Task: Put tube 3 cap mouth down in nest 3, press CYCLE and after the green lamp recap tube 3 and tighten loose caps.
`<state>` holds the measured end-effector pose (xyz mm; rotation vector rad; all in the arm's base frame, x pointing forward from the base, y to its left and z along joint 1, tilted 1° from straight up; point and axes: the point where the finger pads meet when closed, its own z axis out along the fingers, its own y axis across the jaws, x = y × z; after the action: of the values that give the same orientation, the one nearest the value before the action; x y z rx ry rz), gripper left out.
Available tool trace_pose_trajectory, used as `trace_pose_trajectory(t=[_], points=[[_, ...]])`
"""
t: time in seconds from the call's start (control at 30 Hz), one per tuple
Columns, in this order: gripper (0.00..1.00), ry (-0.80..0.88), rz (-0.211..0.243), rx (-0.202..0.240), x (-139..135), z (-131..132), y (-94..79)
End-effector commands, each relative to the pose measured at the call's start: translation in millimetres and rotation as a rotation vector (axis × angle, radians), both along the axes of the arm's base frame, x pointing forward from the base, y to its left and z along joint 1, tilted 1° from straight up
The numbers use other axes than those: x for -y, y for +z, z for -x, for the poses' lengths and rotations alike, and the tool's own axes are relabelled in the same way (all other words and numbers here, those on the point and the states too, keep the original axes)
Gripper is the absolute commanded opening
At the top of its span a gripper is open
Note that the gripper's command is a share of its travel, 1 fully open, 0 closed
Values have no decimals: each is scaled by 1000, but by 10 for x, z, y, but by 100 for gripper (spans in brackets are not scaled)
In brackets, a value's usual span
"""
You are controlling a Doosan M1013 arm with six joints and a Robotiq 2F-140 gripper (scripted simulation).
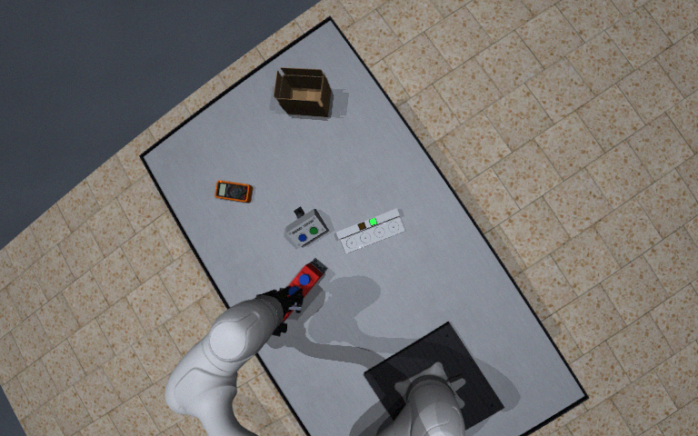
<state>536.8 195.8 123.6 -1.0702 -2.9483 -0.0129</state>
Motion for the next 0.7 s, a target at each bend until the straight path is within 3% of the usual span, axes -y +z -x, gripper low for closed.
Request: trace_pose_trajectory(t=[0.0, 0.23, 0.67], points=[[30, 2, -4, 1, -5, -7, -6], [30, 2, -4, 1, -5, -7, -6], [30, -547, -1, -2, -9, -10, -14]])
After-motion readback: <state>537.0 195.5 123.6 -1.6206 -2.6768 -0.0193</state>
